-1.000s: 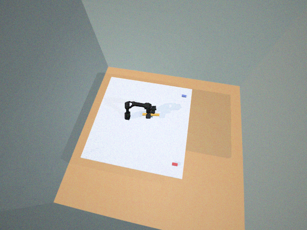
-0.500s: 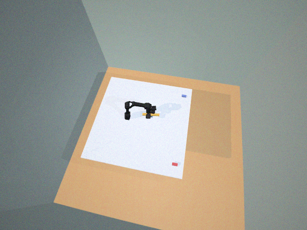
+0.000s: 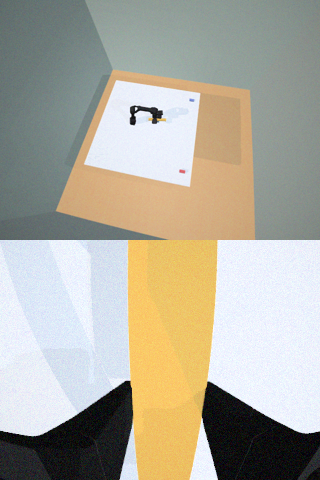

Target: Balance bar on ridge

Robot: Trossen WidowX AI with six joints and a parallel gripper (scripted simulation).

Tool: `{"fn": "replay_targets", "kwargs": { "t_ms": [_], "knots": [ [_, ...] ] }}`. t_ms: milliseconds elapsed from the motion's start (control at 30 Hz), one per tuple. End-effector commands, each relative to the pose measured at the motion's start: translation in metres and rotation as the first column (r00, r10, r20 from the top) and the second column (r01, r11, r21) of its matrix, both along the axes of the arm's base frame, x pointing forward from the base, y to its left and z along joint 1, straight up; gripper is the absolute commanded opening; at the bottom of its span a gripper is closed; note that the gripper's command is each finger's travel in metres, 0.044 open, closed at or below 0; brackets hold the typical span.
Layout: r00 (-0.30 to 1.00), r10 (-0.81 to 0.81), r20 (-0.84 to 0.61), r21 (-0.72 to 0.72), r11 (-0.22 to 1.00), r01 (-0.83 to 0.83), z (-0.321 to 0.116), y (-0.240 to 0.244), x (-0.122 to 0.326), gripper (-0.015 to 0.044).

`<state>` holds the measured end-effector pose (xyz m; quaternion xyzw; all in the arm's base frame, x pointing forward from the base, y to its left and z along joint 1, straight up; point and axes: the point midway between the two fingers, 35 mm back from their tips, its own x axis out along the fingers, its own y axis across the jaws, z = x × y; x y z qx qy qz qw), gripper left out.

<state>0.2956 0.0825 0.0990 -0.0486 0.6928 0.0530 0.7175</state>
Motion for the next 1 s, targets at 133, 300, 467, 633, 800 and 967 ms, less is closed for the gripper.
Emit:
{"fn": "replay_targets", "kwargs": {
  "t_ms": [133,300,467,633,800,967],
  "knots": [
    [1.0,0.0,0.0,0.0,1.0,0.0,0.0,0.0,0.0,0.0],
    [1.0,0.0,0.0,0.0,1.0,0.0,0.0,0.0,0.0,0.0053],
    [1.0,0.0,0.0,0.0,1.0,0.0,0.0,0.0,0.0,0.0167],
    [1.0,0.0,0.0,0.0,1.0,0.0,0.0,0.0,0.0,0.0167],
    [1.0,0.0,0.0,0.0,1.0,0.0,0.0,0.0,0.0,0.0167],
    [1.0,0.0,0.0,0.0,1.0,0.0,0.0,0.0,0.0,0.0168]
  ]
}}
